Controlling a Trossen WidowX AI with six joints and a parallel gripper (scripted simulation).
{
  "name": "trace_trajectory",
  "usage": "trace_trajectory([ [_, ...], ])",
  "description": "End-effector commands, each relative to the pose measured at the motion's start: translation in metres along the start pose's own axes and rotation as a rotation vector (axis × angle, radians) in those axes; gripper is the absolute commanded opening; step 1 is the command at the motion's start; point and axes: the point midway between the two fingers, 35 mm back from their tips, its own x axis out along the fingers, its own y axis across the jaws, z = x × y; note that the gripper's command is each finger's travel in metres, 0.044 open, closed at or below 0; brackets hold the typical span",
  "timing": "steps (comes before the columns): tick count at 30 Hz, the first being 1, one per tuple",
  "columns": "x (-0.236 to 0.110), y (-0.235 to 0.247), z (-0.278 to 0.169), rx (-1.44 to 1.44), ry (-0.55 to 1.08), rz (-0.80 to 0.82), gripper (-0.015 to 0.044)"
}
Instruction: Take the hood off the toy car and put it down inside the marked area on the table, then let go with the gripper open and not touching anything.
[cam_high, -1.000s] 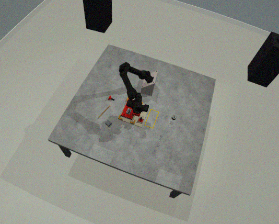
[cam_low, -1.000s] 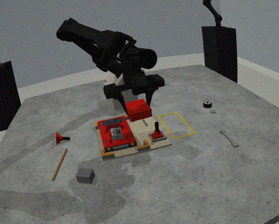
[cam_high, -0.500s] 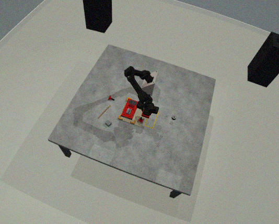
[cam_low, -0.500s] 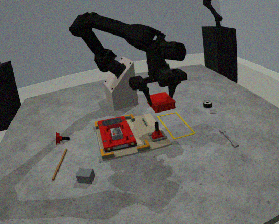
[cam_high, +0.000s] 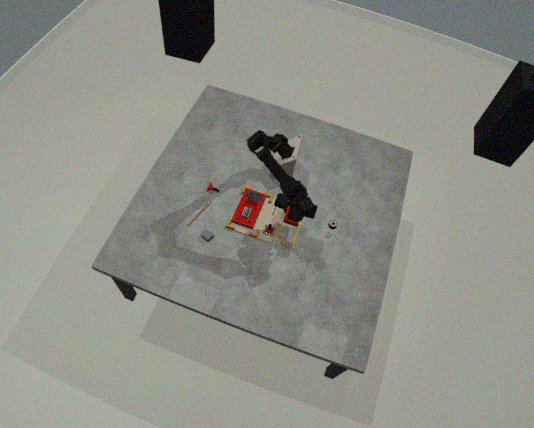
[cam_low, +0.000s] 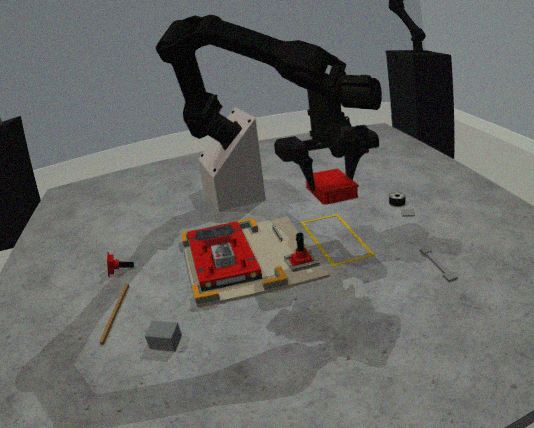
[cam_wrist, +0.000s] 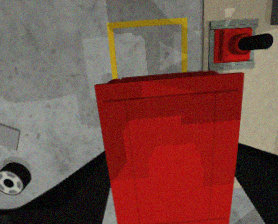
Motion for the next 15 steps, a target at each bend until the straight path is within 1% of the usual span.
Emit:
trace_trajectory([
  [1,0.002,0.002,0.002,0.012,-0.001,0.005,0.0],
  [15,0.014,0.003,0.003,0.011,-0.001,0.006,0.0],
])
